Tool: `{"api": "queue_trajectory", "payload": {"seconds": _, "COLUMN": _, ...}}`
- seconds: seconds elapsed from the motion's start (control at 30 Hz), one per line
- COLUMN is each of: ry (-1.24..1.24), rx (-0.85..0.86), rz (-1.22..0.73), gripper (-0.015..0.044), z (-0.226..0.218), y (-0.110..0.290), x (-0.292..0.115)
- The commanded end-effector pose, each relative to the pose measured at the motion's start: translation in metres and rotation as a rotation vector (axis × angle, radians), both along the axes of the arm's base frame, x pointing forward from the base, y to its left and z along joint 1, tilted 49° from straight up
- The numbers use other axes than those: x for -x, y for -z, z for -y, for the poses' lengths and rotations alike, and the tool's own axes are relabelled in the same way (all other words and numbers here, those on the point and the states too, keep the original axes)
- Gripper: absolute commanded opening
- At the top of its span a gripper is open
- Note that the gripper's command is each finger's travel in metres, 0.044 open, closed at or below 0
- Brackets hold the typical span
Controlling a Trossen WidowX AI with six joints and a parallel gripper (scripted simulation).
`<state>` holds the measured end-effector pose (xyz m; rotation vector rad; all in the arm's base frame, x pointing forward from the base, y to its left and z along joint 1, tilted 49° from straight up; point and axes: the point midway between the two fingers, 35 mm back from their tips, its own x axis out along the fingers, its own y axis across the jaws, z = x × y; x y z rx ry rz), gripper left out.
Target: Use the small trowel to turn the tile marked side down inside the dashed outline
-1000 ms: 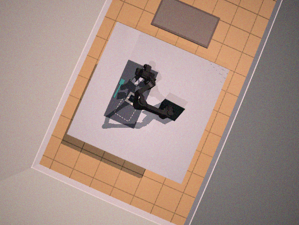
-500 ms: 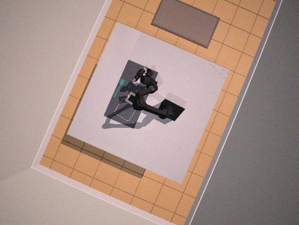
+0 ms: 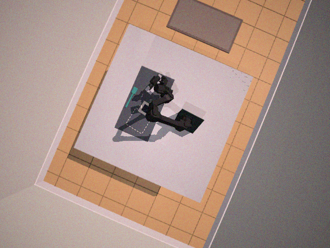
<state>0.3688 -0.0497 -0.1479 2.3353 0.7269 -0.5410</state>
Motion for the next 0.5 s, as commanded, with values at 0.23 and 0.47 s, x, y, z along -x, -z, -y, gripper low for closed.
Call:
{"api": "queue_trajectory", "payload": {"seconds": 0.23, "ry": 0.010, "rx": -0.014, "rz": -0.027, "gripper": 0.0300, "z": -0.008, "y": 0.014, "x": -0.013}}
{"api": "queue_trajectory", "payload": {"seconds": 0.47, "ry": 0.015, "rx": -0.020, "rz": -0.036, "gripper": 0.0300, "z": -0.013, "y": 0.020, "x": -0.021}}
